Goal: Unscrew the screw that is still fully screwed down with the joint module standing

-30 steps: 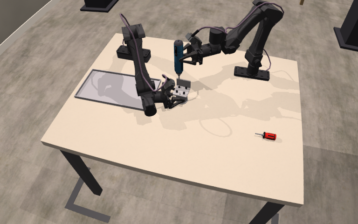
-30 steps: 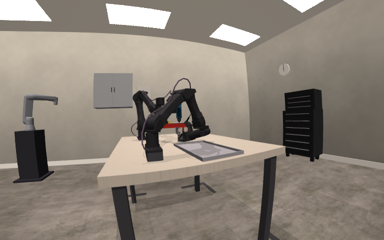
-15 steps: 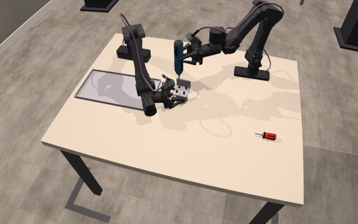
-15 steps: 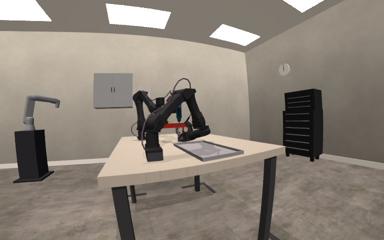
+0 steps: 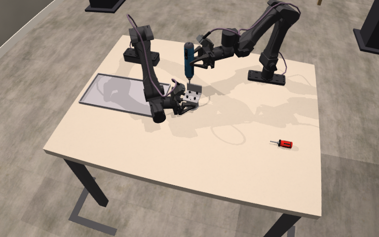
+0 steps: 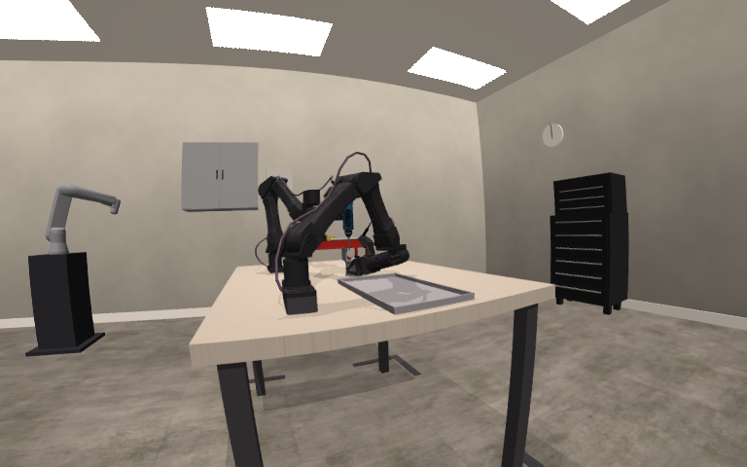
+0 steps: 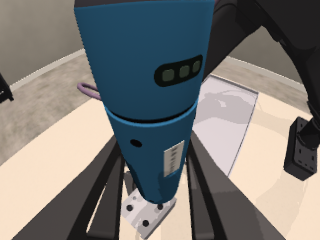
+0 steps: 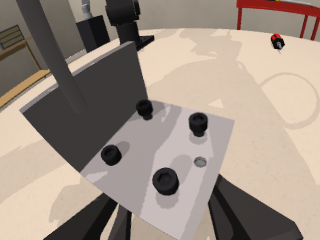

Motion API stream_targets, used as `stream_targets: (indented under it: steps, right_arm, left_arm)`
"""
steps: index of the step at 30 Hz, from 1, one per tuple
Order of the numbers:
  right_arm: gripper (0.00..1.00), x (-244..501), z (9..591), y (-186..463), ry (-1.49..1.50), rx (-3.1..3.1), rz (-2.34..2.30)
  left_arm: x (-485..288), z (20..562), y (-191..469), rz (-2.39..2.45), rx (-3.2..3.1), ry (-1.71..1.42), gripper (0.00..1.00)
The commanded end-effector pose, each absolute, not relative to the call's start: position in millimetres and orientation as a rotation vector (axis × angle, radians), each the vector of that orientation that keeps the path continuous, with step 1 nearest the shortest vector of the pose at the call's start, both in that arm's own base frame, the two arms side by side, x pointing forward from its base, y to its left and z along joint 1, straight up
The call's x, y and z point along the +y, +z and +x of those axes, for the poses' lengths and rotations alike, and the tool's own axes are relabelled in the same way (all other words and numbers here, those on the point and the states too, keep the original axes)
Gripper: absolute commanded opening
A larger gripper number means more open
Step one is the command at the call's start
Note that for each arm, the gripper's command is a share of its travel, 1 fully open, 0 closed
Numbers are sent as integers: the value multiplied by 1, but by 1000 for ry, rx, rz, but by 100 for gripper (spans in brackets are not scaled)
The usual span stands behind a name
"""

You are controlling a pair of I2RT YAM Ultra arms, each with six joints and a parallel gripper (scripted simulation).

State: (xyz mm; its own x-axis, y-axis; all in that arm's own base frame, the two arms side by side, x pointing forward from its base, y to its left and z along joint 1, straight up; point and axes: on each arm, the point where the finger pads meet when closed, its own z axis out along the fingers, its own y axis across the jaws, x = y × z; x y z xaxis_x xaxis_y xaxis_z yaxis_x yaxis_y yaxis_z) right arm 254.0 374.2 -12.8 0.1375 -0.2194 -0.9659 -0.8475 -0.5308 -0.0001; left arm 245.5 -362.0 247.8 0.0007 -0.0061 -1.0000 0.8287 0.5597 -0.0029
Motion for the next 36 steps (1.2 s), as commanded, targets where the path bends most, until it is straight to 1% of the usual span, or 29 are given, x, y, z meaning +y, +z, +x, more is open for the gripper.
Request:
stream_targets:
  steps: [1, 36]
  right_arm:
    - [59, 381, 256, -2, 1432, 975, -1833]
    - [59, 381, 256, -2, 1432, 975, -1833]
  left_arm:
    - [-363, 244, 275, 703, 1340, -802, 42]
    - [-362, 242, 281, 697, 1329, -806, 42]
